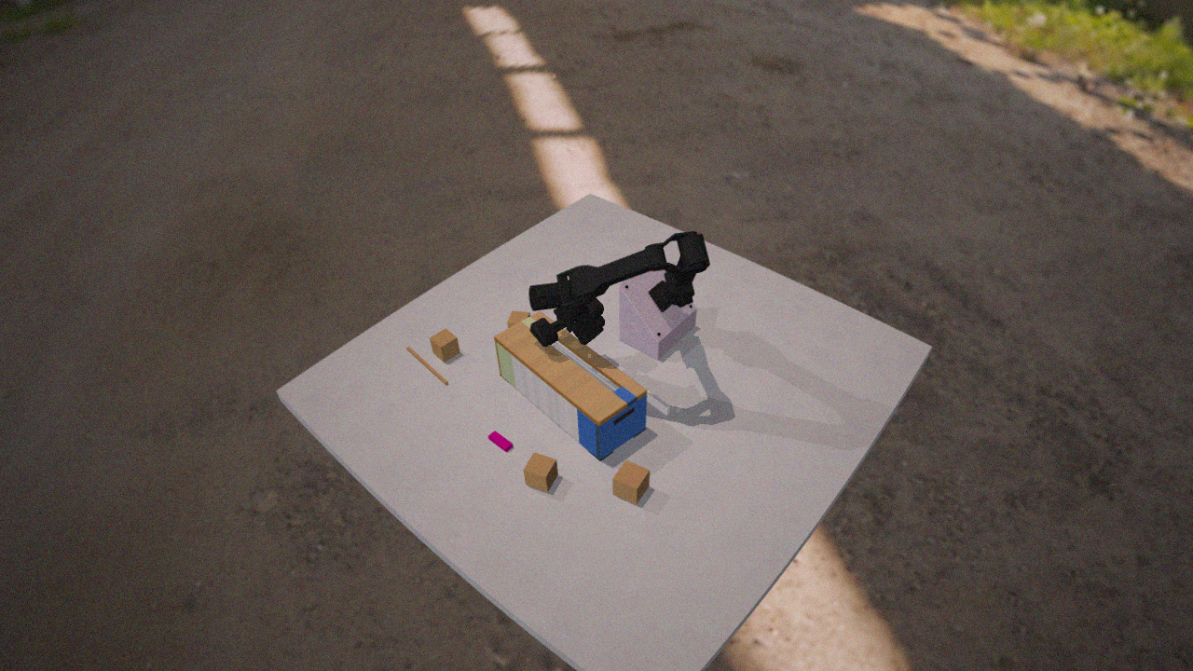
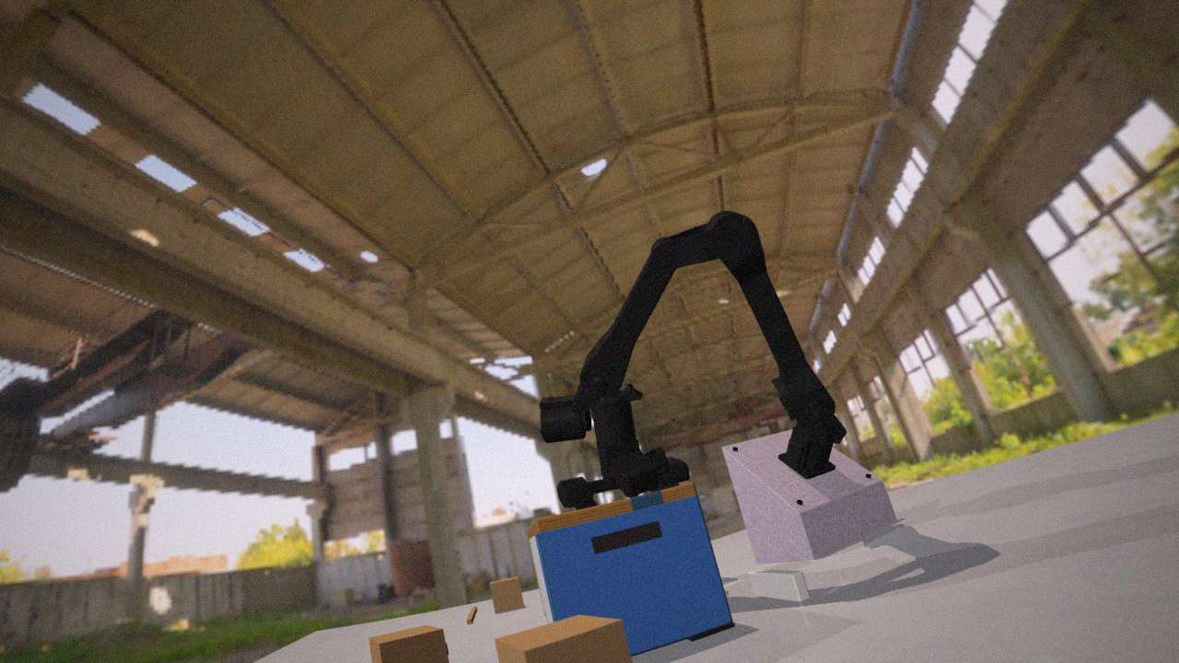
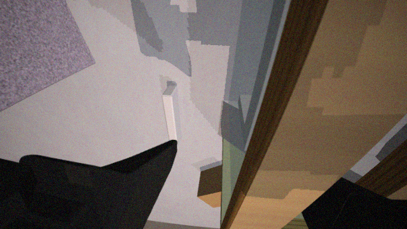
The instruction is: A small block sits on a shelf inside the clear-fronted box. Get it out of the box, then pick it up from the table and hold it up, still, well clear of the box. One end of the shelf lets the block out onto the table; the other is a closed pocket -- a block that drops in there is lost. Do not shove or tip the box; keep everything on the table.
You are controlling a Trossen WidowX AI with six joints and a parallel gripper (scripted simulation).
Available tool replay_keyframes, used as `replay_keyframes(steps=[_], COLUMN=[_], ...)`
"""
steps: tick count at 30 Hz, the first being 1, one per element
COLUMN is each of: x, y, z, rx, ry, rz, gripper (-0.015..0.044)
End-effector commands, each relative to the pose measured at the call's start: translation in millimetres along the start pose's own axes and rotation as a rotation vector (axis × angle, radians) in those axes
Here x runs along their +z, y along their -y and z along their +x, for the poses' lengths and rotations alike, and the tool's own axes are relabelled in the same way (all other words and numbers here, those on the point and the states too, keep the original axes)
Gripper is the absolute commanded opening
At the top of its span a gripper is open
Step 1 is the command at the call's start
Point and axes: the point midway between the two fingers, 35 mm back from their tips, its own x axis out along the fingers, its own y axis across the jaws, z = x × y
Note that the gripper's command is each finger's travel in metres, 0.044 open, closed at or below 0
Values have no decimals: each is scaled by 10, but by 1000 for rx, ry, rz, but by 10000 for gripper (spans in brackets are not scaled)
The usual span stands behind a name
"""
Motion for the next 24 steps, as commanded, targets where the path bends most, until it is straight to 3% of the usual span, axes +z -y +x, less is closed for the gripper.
replay_keyframes(steps=[1, 6, 12, 17, 18, 21, 24], x=[-109, -170, -300, -306, -308, -343, -388], y=[6, 13, 6, 25, 23, -2, -34], z=[41, -21, -538, -505, -505, -504, -503], rx=[2, 1, 0, -12, -13, -24, -32], ry=[-5, -5, -3, -3, -2, 23, 58], rz=[-5, -4, 1, 10, 28, 280, 606], gripper=[400, 400, 400, 400, 374, 295, 285])
